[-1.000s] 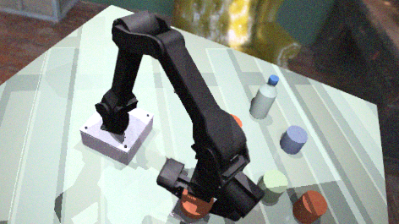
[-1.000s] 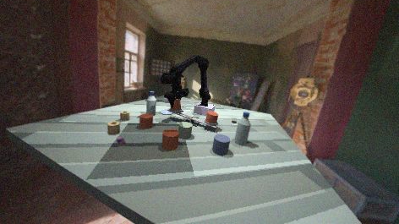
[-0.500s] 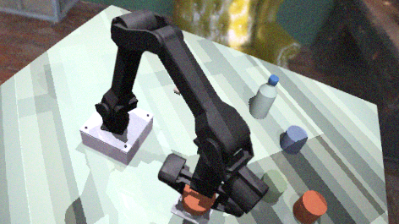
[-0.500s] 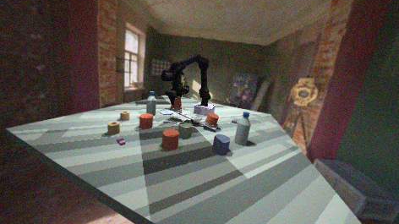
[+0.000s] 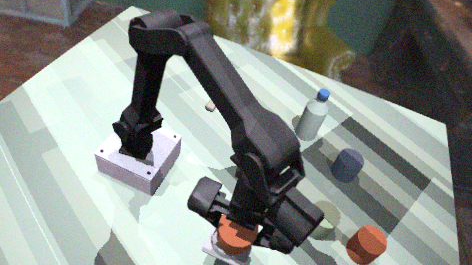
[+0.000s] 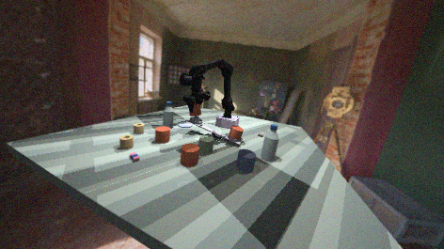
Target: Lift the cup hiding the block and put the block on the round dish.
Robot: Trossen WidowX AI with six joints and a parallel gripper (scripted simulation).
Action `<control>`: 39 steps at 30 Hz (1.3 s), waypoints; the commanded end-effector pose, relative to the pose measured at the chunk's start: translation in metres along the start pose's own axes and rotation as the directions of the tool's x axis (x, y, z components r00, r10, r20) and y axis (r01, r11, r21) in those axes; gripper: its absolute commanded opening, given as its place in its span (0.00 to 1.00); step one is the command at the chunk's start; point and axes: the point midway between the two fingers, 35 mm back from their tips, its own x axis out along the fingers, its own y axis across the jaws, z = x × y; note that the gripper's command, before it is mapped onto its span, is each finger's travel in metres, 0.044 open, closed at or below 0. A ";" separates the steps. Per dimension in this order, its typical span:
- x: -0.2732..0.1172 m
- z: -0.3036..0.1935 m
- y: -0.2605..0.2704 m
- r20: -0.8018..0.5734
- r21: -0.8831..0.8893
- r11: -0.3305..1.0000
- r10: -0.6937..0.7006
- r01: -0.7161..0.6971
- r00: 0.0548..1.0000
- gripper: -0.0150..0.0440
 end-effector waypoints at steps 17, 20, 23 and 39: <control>-0.027 0.000 0.002 -0.008 -0.006 1.000 -0.005 0.005 1.000 0.25; -0.031 0.000 0.003 -0.008 -0.006 1.000 -0.005 0.005 1.000 0.25; -0.035 0.001 0.004 -0.008 -0.006 1.000 -0.005 0.005 1.000 0.25; -0.036 0.003 0.005 0.000 0.000 1.000 0.000 0.000 1.000 0.25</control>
